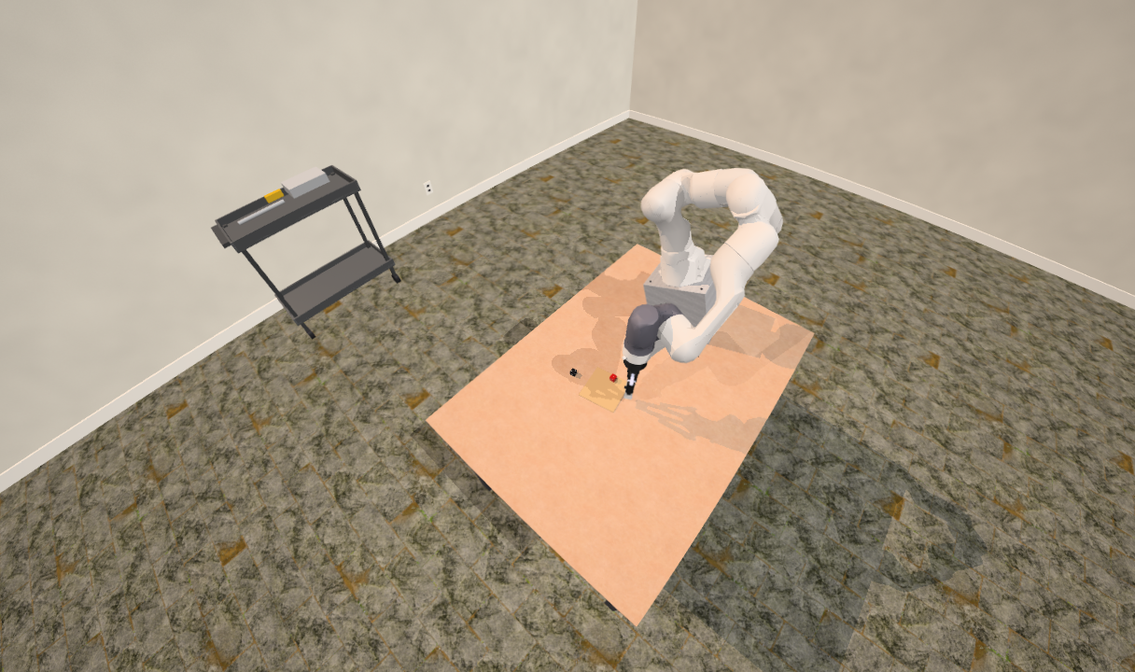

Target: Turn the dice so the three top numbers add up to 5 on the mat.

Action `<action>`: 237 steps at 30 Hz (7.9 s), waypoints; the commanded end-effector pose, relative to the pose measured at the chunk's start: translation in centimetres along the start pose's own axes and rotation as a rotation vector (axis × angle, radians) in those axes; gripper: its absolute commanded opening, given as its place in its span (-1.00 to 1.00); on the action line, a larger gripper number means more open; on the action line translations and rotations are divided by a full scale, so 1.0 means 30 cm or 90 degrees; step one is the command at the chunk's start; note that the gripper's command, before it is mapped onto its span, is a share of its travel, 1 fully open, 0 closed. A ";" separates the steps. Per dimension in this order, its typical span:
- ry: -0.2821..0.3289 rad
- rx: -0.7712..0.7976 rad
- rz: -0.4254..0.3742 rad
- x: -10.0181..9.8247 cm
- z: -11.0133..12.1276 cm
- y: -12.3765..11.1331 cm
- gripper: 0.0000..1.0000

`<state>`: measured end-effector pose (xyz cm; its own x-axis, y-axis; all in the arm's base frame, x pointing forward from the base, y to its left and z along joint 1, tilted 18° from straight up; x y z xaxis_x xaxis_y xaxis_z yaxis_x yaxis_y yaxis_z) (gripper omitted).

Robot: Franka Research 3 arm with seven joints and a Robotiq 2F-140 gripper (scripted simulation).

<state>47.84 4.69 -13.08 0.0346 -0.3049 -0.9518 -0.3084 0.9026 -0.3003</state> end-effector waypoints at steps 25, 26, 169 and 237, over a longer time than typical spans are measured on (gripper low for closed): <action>0.006 -0.011 0.002 -0.219 -0.003 0.009 -0.81; 0.007 -0.029 0.002 -0.217 -0.004 0.010 -0.81; -0.180 -1.547 -0.030 -0.180 0.095 0.147 -0.81; -0.850 -1.363 -0.190 -0.102 0.042 0.063 -0.81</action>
<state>48.49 7.71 -10.38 0.2484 0.6659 -0.7035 -0.2448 -0.6595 -0.7107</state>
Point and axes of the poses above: the point where the finger pads meet when closed, its own x axis out along the fingers, its own z axis across the jaws, y = z × x, the point moved 1 cm from there along -x, back along the fingers, and after that the axes turned 7 degrees about x, right-handed, at the moved point
